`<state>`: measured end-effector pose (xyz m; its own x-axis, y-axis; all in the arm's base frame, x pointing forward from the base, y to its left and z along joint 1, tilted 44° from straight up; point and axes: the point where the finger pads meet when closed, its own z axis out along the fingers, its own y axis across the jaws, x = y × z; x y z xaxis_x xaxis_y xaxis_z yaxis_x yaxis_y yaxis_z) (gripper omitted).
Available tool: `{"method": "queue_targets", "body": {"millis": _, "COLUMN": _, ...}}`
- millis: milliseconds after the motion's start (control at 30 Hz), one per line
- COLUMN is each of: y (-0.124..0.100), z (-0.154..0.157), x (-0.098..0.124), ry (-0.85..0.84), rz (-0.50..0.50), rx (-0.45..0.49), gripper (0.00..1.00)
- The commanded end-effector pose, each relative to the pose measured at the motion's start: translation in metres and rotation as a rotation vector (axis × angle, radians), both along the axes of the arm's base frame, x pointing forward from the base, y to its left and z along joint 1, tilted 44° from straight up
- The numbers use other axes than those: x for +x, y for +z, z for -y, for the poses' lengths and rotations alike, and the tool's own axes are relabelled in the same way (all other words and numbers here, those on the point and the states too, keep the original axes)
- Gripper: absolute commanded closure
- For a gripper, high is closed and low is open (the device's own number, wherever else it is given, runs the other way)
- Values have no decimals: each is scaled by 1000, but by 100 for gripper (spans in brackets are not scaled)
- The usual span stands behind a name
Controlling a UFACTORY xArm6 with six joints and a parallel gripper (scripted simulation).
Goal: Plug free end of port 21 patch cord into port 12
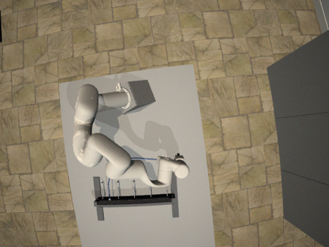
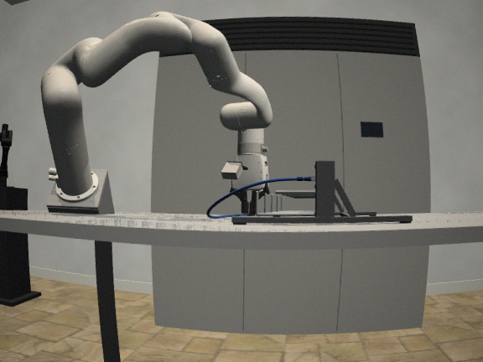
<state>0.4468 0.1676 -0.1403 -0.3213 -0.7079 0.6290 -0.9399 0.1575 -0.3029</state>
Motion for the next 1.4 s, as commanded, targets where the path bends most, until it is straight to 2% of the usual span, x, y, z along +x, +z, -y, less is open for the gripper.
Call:
{"method": "queue_targets", "body": {"millis": 0, "y": 7, "z": -9, "x": 5, "ry": 6, "rz": 13, "rx": 12, "gripper": 100}}
{"method": "queue_targets", "body": {"millis": 867, "y": 35, "z": -35, "x": 0, "ry": 6, "rz": 13, "rx": 11, "gripper": 100}}
{"method": "queue_targets", "body": {"millis": 1367, "y": 40, "z": -40, "x": -1, "ry": 6, "rz": 13, "rx": 11, "gripper": 100}}
